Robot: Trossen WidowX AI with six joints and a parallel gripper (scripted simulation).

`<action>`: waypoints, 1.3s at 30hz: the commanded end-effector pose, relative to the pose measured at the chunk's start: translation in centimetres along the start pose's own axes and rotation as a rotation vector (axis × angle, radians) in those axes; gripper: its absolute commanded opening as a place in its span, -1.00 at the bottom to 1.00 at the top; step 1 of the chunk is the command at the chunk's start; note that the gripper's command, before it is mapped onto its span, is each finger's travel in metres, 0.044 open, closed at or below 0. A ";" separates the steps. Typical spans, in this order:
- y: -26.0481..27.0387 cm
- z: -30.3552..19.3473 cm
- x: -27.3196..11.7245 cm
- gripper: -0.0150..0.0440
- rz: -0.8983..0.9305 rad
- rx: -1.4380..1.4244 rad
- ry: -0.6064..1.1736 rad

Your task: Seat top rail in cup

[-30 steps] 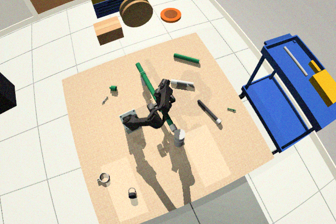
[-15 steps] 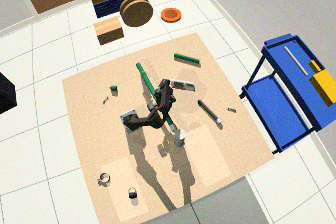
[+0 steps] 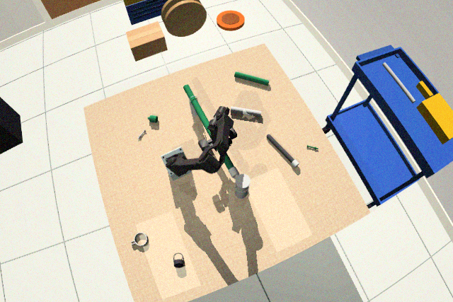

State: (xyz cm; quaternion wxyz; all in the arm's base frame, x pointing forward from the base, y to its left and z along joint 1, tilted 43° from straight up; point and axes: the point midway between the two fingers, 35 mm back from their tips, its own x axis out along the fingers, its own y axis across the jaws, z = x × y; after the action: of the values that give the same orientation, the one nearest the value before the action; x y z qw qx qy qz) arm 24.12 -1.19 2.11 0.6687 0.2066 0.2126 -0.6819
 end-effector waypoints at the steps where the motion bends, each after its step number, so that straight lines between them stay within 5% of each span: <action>1: 0.1 0.4 -0.2 -0.49 0.006 0.001 -0.008; 39: 0.2 0.9 0.0 -0.49 -0.001 0.000 -0.003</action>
State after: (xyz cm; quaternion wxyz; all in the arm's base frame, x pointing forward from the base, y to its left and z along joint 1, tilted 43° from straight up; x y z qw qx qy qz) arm 24.14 -1.64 2.33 0.6655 0.2045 0.2144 -0.6850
